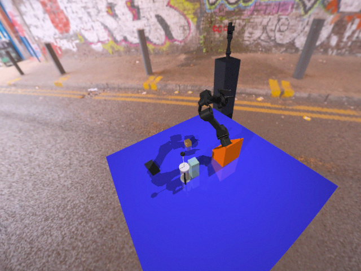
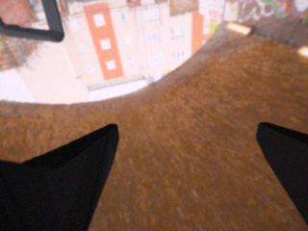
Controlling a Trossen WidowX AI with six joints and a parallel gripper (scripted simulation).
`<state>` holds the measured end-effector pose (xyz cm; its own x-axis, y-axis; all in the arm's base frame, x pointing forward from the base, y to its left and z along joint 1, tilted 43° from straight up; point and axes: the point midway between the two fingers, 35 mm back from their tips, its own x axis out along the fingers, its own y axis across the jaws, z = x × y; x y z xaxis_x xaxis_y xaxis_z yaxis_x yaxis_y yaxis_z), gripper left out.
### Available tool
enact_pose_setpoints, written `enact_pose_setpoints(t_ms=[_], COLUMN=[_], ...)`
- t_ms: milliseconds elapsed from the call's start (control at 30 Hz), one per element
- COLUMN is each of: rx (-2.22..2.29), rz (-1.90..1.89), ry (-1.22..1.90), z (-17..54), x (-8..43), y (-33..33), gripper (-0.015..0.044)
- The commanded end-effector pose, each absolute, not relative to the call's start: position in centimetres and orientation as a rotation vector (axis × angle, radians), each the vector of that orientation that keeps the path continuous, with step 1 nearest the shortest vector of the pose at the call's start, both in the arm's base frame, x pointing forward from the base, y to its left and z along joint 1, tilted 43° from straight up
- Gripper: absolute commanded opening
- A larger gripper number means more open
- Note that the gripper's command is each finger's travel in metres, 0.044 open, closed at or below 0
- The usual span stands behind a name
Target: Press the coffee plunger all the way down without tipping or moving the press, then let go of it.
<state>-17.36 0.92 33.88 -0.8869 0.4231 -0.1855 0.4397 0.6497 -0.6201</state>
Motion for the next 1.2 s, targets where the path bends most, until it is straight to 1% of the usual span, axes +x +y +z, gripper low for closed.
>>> enact_pose_setpoints(t_ms=[0, 33, 200, 400, 567, 800, 1000, 1167], rx=[0.734, 0.712, 0.535, 0.192, -0.074, -0.402, -0.603, -0.740], rz=[-1.076, -1.080, -1.144, -1.256, -1.333, -1.361, -1.284, -1.218], ry=[2.831, 2.826, 2.767, 2.635, 2.448, 2.175, 1.911, 1.704], z=[33.9, 33.8, 33.3, 32.6, 31.9, 30.8, 29.6, 28.6], x=[-17.4, -17.4, -17.7, -17.2, -15.2, -9.5, -3.2, 3.4], y=[0.8, 0.5, -2.0, -7.5, -12.5, -19.4, -22.4, -23.8], gripper=[0.0426, 0.0440, 0.0440, 0.0440, 0.0440, 0.0440, 0.0440, 0.0440])
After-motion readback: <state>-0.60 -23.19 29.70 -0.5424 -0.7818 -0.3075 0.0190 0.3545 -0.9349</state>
